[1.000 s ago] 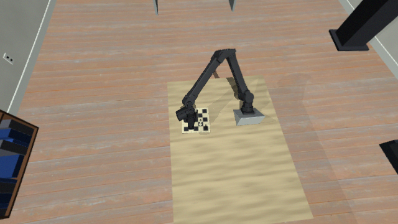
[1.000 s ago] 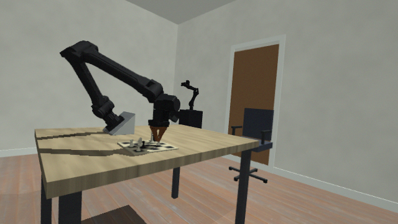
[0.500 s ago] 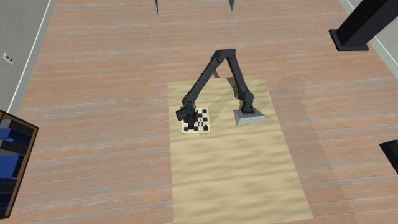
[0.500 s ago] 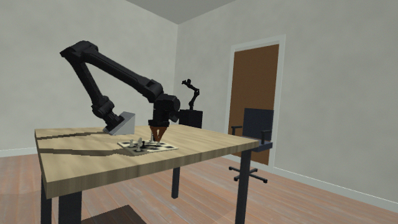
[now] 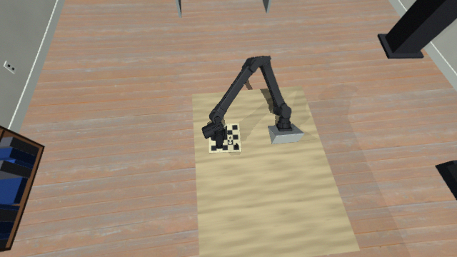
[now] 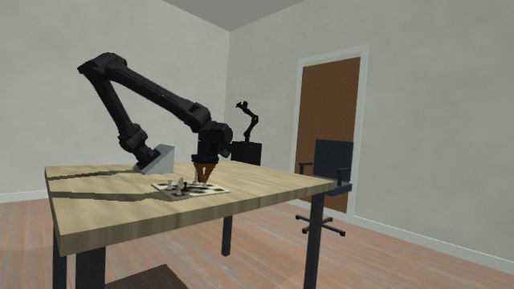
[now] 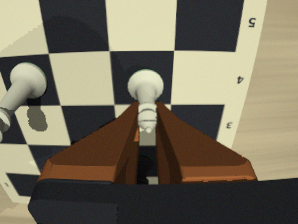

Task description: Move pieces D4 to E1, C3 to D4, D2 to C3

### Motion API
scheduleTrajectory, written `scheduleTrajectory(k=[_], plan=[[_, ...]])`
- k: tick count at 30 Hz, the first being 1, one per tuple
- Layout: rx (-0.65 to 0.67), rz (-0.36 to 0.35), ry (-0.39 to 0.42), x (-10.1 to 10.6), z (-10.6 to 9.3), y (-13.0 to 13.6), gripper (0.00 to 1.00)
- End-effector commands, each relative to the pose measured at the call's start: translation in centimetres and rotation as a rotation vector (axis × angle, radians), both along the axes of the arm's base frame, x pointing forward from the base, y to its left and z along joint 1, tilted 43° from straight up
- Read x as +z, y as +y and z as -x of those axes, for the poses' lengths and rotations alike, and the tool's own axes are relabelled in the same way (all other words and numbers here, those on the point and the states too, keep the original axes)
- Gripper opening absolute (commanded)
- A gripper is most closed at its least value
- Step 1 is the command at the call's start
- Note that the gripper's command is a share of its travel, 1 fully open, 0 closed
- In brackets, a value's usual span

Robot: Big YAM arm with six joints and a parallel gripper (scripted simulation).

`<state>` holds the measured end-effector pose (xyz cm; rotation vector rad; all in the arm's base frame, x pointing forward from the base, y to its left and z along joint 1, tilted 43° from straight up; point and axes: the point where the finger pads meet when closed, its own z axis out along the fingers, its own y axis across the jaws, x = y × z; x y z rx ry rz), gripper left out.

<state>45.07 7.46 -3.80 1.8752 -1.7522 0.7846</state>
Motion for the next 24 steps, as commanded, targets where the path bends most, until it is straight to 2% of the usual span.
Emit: scheduleTrajectory(k=[1, 24], plan=[[-0.007, 0.006, 0.012, -0.68, -0.23, -0.71, 0.0], [-0.002, 0.006, 0.016, -0.82, 0.01, -0.74, 0.0]])
